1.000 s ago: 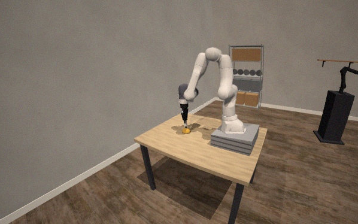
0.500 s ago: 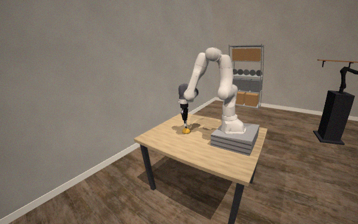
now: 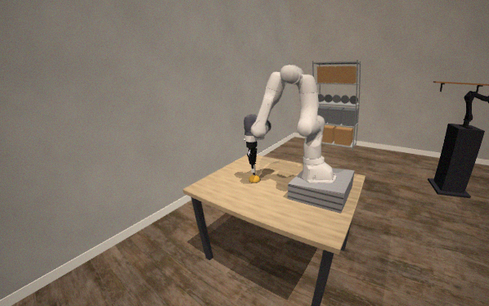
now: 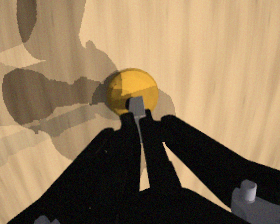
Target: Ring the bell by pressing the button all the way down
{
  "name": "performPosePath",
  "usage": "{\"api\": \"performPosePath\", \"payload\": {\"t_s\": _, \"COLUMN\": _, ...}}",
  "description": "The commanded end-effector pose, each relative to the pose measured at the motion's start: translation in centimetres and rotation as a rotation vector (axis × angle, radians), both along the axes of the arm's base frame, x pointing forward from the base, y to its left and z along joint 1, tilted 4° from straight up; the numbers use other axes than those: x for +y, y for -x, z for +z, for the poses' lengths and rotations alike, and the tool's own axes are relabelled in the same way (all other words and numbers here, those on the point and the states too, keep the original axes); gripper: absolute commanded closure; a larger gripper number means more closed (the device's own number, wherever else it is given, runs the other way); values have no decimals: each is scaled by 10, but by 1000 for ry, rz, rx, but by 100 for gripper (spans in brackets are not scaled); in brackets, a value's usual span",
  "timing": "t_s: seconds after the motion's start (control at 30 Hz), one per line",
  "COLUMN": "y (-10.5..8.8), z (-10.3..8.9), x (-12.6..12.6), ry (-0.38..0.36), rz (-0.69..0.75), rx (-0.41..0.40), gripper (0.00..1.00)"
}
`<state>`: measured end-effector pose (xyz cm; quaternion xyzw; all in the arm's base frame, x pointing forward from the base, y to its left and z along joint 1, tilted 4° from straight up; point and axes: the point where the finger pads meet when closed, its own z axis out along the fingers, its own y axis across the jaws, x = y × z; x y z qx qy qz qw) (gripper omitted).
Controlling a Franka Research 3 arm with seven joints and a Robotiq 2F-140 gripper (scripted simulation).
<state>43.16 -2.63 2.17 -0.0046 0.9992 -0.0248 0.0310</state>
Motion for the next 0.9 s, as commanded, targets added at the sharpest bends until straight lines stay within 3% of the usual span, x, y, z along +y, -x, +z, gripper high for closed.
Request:
{"api": "performPosePath", "payload": {"t_s": 0.0, "y": 1, "z": -1, "x": -2, "ry": 0, "rz": -3, "rx": 1, "gripper": 100}}
{"api": "performPosePath", "payload": {"t_s": 0.87, "y": 0, "z": -11, "x": -2, "ry": 0, "rz": -3, "rx": 1, "gripper": 100}}
